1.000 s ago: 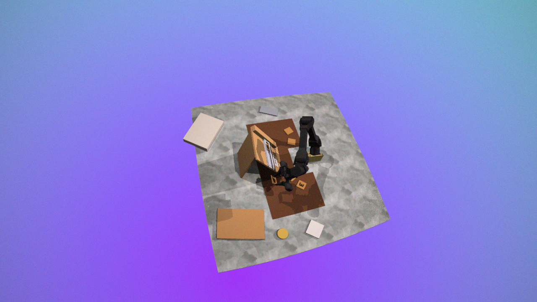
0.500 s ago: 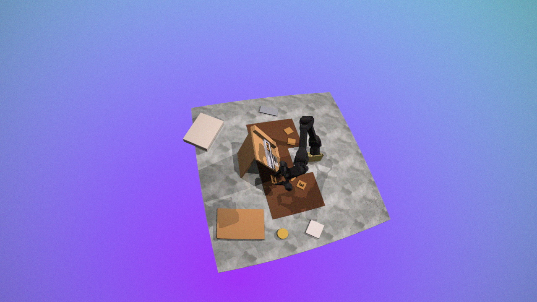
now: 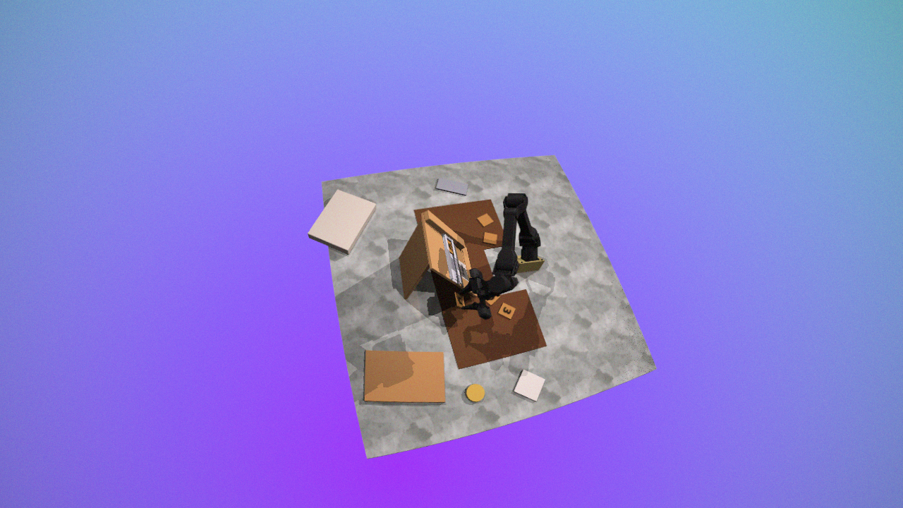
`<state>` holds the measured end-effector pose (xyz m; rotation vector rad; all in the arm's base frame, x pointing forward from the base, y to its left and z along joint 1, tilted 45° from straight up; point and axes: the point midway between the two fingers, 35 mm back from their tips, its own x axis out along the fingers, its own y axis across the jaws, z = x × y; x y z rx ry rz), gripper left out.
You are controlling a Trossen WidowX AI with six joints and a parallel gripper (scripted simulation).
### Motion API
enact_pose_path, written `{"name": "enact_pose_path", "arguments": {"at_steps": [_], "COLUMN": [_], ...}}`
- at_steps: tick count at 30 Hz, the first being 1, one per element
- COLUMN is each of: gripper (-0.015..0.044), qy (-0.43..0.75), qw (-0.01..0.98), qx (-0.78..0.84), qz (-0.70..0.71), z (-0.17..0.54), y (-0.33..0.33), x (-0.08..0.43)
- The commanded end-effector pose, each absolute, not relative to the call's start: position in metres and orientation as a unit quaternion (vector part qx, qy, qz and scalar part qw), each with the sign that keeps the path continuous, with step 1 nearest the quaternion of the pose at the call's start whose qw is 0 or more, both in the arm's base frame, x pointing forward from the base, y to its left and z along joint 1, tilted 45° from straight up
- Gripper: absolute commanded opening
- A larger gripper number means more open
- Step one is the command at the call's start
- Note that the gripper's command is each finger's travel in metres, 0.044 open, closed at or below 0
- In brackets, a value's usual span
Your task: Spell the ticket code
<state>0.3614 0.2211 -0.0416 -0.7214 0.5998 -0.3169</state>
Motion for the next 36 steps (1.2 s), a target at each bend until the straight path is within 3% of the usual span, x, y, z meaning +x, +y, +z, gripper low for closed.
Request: {"name": "enact_pose_path", "arguments": {"at_steps": [1, 36], "gripper": [0.0000, 0.0000], "qy": [0.288, 0.288], "qw": [0.881, 0.880], "qx": [-0.345, -0.346], "qz": [-0.150, -0.150], "z": [-0.039, -0.027], "y": [0.221, 0.208], "x": [0.362, 0.360]}}
